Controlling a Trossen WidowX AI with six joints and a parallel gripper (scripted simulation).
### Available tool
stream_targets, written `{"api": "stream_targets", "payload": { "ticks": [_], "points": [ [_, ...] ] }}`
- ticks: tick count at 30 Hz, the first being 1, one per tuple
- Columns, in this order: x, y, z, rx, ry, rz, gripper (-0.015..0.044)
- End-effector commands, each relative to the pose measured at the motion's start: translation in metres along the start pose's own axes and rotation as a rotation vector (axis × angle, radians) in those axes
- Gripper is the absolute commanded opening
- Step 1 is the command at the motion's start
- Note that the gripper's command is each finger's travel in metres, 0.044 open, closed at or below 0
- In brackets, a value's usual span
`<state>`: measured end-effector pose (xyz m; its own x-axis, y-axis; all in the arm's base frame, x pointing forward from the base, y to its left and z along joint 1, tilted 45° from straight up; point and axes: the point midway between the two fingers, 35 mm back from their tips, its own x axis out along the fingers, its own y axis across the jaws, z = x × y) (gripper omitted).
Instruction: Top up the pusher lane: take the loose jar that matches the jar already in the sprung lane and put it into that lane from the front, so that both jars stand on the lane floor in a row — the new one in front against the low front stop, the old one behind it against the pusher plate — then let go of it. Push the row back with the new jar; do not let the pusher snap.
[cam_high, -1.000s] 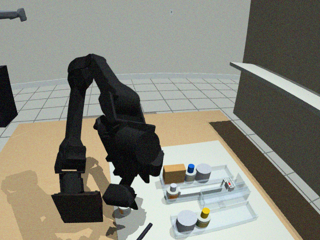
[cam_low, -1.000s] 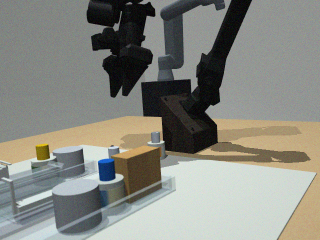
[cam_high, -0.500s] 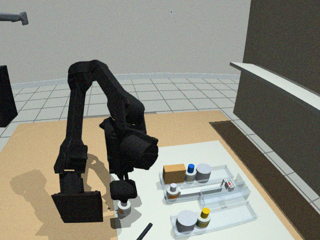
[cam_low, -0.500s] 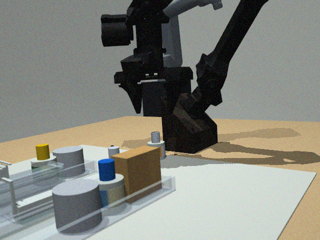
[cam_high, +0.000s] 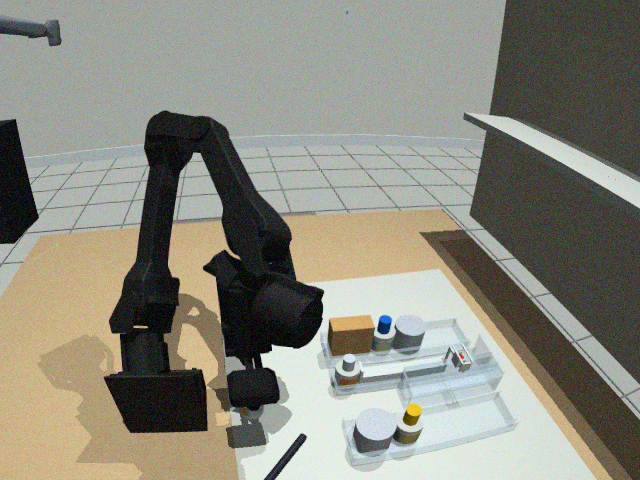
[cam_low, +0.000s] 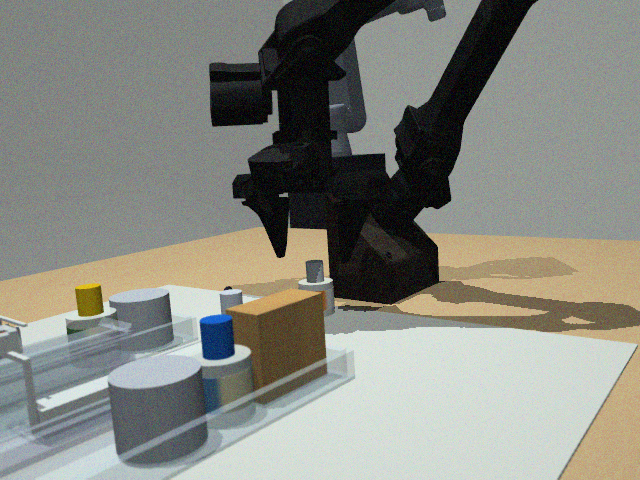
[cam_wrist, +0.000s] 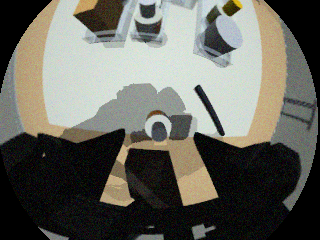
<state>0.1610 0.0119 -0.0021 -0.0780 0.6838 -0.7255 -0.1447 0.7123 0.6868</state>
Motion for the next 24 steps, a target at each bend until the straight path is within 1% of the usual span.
{"api": "stream_targets", "payload": {
  "ticks": [1, 24],
  "points": [
    [0.01, 0.001, -0.002, 0.008, 0.005, 0.01, 0.044],
    [0.042, 0.002, -0.002, 0.008, 0.005, 0.012, 0.044]
  ]
}}
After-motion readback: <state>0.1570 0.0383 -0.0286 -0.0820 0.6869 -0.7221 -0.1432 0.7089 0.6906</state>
